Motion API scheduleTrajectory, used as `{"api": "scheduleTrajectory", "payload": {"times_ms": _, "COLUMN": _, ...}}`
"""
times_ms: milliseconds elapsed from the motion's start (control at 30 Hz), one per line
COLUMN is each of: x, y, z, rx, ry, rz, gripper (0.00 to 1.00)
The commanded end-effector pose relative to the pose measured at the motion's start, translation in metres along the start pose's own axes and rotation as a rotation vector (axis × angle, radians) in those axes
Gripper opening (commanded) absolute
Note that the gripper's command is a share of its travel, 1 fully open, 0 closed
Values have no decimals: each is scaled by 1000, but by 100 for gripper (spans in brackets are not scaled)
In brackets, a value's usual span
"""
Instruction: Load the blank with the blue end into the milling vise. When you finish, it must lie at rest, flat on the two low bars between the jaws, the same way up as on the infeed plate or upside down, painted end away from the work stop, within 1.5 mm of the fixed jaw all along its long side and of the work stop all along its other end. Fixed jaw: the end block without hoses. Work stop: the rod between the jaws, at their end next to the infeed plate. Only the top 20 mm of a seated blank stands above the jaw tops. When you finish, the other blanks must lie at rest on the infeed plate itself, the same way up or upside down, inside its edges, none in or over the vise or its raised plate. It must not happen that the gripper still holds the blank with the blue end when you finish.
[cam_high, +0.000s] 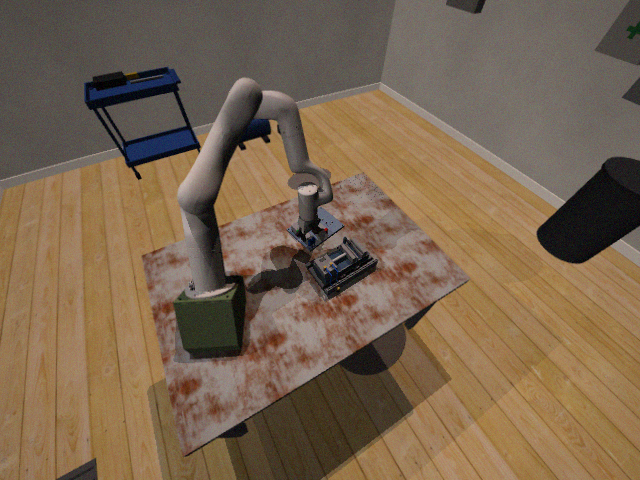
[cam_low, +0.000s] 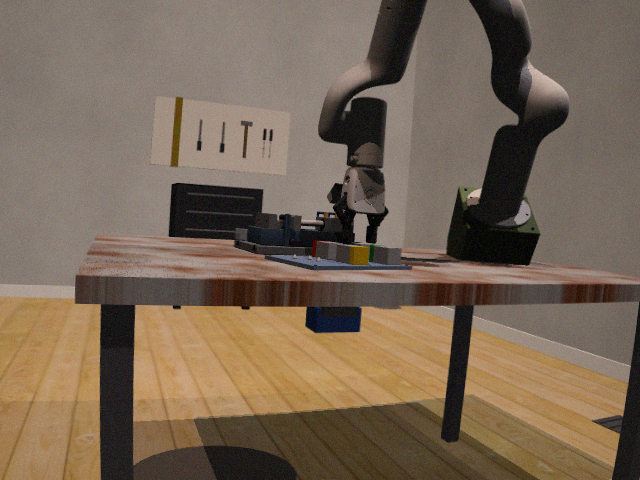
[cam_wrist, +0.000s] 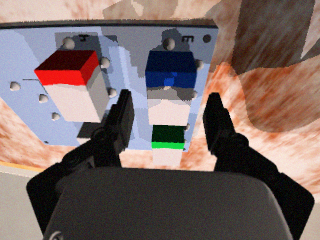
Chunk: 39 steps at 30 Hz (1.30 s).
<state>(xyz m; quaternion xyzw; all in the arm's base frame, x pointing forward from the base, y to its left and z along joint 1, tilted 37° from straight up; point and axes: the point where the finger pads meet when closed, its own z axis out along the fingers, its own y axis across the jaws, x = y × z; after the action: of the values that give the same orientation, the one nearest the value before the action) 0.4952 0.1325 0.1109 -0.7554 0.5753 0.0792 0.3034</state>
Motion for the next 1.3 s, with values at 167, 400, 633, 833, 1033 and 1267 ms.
{"api": "scheduleTrajectory", "payload": {"times_ms": 167, "x": 0, "y": -1, "z": -2, "rx": 1, "ry": 0, "rz": 0, "gripper": 72}}
{"api": "scheduleTrajectory", "payload": {"times_ms": 400, "x": 0, "y": -1, "z": -2, "rx": 1, "ry": 0, "rz": 0, "gripper": 72}}
{"api": "scheduleTrajectory", "payload": {"times_ms": 633, "x": 0, "y": -1, "z": 0, "rx": 1, "ry": 0, "rz": 0, "gripper": 72}}
{"api": "scheduleTrajectory", "payload": {"times_ms": 833, "x": 0, "y": -1, "z": 3, "rx": 1, "ry": 0, "rz": 0, "gripper": 72}}
{"api": "scheduleTrajectory", "payload": {"times_ms": 1033, "x": 0, "y": -1, "z": 3, "rx": 1, "ry": 0, "rz": 0, "gripper": 72}}
{"api": "scheduleTrajectory", "payload": {"times_ms": 1267, "x": 0, "y": -1, "z": 7, "rx": 1, "ry": 0, "rz": 0, "gripper": 72}}
